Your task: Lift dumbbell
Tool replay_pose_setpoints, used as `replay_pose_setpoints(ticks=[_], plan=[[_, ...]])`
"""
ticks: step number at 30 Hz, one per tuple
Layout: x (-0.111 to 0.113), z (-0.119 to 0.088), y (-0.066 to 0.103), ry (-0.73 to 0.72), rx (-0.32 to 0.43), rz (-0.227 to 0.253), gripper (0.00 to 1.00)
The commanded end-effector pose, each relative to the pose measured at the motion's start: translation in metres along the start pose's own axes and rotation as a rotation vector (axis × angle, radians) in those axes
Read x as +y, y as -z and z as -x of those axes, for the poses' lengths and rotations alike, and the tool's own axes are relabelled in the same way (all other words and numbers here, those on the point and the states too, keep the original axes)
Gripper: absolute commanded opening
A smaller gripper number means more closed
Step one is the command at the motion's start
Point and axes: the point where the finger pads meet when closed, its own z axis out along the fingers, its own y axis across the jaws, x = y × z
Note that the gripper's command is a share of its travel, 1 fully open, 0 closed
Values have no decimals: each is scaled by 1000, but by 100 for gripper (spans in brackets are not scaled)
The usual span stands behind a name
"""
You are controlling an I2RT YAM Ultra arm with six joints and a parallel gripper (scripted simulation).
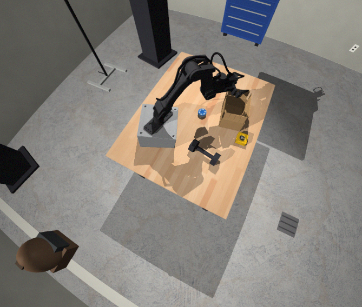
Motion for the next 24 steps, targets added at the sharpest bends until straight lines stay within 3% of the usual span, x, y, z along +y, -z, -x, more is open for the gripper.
replay_pose_setpoints(ticks=[1,18,24], plan=[[4,9,-1,-4,-22,9,100],[4,9,-2,-4,-22,8,100],[-9,33,-10,10,-49,-11,100]])
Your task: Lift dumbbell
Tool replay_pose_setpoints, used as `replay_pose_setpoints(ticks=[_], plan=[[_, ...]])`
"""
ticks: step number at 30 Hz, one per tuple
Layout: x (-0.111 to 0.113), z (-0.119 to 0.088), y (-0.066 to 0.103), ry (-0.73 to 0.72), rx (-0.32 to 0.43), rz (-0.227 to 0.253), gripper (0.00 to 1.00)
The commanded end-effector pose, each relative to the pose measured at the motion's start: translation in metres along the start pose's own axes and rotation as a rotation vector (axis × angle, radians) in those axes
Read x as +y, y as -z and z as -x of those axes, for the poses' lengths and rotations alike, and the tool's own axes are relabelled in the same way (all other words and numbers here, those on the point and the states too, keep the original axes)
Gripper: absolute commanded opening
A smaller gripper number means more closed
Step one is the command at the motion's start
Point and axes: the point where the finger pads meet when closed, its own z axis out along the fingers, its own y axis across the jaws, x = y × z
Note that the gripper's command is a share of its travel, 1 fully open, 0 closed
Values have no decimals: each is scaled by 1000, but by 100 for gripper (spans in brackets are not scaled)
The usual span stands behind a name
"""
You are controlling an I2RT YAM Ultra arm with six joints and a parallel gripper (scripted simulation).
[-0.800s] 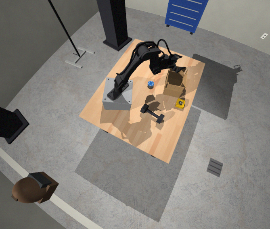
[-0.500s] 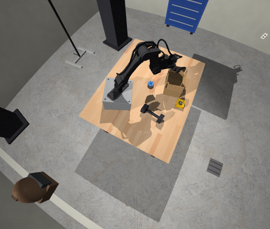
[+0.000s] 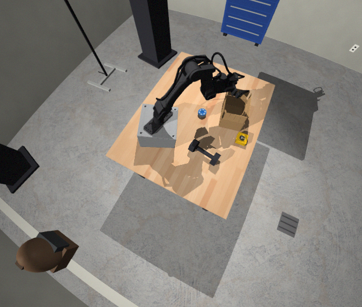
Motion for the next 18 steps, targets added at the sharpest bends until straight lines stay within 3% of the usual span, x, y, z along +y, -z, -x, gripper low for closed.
replay_pose_setpoints(ticks=[1,8,10,12,14,16,17,18], plan=[[-12,38,-11,11,-56,-15,100],[-84,94,-16,68,-55,-144,100],[-84,94,-16,68,-55,-144,100],[-117,121,-12,93,-53,-205,100],[-124,127,-10,98,-52,-218,100],[-161,159,2,125,-48,-290,100],[-161,159,2,125,-48,-290,100],[-180,176,11,140,-45,-329,100]])
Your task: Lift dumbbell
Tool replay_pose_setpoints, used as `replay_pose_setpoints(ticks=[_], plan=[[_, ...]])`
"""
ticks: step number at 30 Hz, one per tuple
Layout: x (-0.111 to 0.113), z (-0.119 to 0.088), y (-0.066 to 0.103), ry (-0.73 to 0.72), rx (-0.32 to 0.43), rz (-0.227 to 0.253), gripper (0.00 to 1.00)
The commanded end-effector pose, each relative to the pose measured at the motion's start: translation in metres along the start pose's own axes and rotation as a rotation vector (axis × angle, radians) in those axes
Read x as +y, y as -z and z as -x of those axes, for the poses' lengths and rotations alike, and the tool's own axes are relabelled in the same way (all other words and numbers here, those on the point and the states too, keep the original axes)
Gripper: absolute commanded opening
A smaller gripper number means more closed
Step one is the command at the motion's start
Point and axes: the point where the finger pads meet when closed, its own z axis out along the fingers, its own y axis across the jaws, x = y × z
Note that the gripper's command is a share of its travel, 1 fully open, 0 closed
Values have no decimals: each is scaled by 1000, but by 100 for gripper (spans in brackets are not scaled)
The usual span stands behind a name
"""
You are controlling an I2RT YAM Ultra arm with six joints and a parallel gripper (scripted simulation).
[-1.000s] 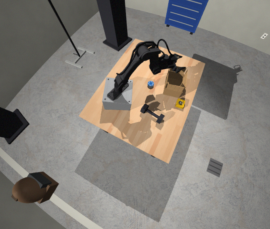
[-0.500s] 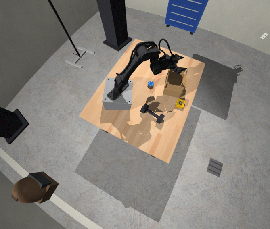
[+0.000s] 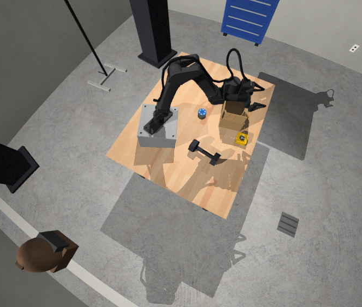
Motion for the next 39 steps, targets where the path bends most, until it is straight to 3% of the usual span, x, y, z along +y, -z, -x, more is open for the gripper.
replay_pose_setpoints(ticks=[1,2,3,4,5,6,9,10,11,12,14,15,16,17,19,20,21,22,26,27,28,29,30,31,33,34,37,39], plan=[[-27,39,-6,41,10,-35,100],[-50,55,-2,57,13,-76,100],[-50,55,-2,57,13,-76,100],[-73,71,4,73,17,-118,100],[-73,71,4,73,17,-118,100],[-96,88,13,90,21,-162,100],[-96,88,13,90,21,-162,100],[-118,105,24,106,26,-207,100],[-118,105,24,106,26,-207,100],[-139,122,37,121,31,-253,100],[-139,122,37,121,31,-253,100],[-159,139,53,137,37,-301,100],[-159,139,53,137,37,-301,100],[-177,155,71,151,44,-348,100],[-177,155,71,151,44,-348,100],[-194,170,90,165,51,-396,100],[-194,170,90,165,51,-396,100],[-208,185,111,178,58,-445,100],[-208,185,111,178,58,-445,100],[-220,198,134,191,66,-493,100],[-220,198,134,191,66,-493,100],[-229,210,157,202,74,-541,100],[-229,210,157,202,74,-541,100],[-236,221,180,212,82,-588,100],[-236,221,180,212,82,-588,100],[-252,178,168,168,211,-591,100],[-251,172,164,163,227,-582,100],[-252,156,160,146,275,-574,100]])
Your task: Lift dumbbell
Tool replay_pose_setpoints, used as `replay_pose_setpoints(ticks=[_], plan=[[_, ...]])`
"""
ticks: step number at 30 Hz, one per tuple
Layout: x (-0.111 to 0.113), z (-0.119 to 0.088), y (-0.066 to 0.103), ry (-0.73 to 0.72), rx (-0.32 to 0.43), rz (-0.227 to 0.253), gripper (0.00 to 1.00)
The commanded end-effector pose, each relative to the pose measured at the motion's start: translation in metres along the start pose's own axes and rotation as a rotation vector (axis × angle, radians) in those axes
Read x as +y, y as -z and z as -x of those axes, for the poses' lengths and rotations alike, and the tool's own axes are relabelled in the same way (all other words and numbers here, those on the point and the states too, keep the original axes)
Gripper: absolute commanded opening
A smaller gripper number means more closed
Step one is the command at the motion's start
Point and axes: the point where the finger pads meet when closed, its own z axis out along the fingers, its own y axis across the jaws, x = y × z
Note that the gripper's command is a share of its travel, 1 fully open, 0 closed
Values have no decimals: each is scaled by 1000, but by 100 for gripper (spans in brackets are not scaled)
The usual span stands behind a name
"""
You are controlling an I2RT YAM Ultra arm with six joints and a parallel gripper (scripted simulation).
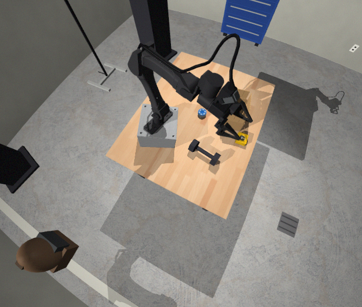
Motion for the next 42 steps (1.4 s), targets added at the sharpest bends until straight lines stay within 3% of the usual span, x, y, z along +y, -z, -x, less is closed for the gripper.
replay_pose_setpoints(ticks=[1,2,4,5,12,19,21,23,31,36,42], plan=[[8,-32,-11,13,141,36,100],[10,-42,-14,11,174,41,100],[10,-42,-14,11,174,41,100],[13,-72,-22,1,270,50,100],[21,-149,-30,-11,523,70,100],[30,-231,-20,-17,806,89,100],[30,-231,-20,-17,806,89,100],[33,-269,-8,-20,951,96,100],[39,-340,32,-23,1264,104,100],[41,-361,50,-24,1379,104,100],[41,-352,50,-26,1359,105,100]])
